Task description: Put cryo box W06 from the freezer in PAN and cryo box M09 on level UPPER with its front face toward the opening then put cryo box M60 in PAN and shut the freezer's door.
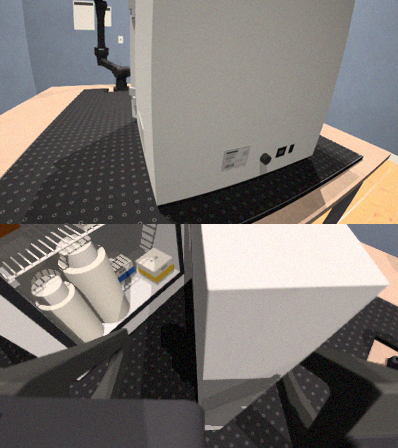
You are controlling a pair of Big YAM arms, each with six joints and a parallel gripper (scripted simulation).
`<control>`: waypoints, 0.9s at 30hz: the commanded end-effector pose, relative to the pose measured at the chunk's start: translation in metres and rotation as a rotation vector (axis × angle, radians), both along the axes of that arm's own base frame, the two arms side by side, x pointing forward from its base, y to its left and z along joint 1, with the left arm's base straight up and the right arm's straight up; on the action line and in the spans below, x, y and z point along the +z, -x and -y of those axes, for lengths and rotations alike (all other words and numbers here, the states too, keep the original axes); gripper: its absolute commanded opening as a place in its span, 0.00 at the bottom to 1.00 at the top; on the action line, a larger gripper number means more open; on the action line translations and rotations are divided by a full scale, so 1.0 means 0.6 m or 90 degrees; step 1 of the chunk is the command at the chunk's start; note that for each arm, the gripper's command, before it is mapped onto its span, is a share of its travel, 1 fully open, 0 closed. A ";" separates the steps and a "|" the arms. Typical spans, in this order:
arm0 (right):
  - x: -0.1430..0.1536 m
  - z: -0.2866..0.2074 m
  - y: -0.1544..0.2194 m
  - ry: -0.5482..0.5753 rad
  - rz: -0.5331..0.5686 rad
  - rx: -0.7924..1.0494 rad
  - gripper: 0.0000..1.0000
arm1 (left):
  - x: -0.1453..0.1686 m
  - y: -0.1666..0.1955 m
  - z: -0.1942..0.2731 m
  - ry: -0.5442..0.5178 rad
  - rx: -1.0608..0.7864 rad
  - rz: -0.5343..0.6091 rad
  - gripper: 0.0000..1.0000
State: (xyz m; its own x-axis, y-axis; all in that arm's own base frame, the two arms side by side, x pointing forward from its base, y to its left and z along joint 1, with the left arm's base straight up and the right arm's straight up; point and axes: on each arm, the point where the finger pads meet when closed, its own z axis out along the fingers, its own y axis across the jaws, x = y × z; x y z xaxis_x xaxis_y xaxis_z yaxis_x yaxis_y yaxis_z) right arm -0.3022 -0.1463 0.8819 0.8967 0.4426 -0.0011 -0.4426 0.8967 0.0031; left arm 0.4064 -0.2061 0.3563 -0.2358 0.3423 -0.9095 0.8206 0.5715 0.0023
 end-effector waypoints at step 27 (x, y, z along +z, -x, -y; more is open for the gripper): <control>0.006 -0.011 -0.021 0.010 -0.017 -0.007 0.00 | 0.005 0.015 0.025 0.004 0.020 0.005 1.00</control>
